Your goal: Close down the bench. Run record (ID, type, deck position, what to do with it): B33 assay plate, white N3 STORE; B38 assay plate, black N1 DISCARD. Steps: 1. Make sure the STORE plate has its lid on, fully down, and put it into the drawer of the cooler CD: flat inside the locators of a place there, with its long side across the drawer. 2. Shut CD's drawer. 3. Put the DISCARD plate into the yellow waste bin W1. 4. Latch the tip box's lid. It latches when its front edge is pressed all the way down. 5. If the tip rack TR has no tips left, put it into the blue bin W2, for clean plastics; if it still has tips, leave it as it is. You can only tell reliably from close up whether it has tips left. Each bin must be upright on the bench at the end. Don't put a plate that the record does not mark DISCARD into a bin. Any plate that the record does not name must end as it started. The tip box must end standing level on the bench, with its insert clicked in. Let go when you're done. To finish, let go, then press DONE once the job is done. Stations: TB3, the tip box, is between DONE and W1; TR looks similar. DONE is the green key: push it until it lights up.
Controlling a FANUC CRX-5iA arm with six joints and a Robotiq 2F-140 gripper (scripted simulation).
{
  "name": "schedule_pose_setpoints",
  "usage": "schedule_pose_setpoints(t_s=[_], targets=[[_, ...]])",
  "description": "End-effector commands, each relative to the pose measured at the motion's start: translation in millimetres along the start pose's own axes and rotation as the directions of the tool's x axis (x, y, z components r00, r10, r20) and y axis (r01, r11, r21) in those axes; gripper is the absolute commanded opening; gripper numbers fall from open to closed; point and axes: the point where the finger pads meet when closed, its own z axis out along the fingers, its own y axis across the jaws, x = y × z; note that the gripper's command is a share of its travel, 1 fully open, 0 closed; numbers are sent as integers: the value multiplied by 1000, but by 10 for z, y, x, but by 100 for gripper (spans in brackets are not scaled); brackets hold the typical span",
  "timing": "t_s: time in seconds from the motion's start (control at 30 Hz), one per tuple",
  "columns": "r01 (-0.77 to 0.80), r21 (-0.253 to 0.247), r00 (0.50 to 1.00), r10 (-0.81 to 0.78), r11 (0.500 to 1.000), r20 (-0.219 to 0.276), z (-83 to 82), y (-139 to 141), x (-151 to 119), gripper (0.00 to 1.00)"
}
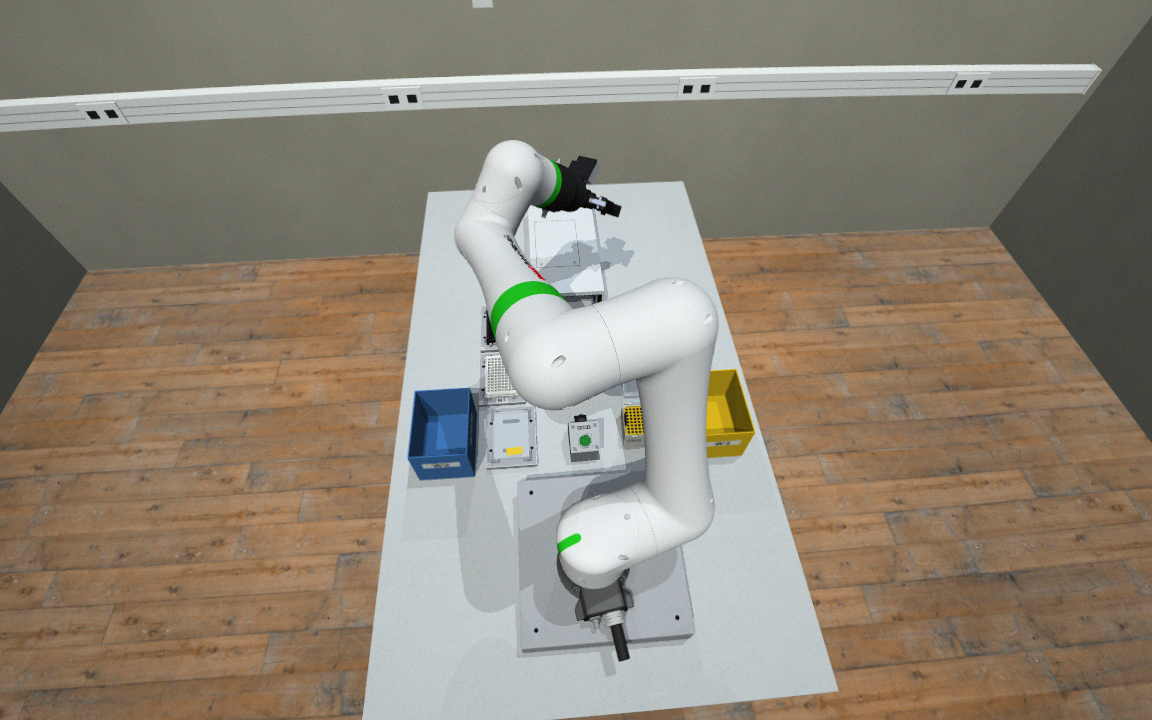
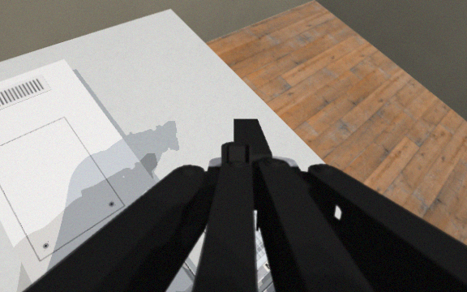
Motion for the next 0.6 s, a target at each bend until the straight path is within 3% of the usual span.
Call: schedule_pose_setpoints(t_s=[0.0,0.13,0.27,0.33,0.47,0.57], targets=[[16,-5,999,-16,1000,32,5,135,-122,10],[50,-5,995,-49,999,89,8,194,-203,10],[54,-5,994,-53,999,97,12,280,-321,10],[88,3,984,-87,996,153,9,332,-407,10],[93,5,982,-93,996,162,4,405,-532,10],[133,25,965,-135,991,226,-11,470,-667,10]])
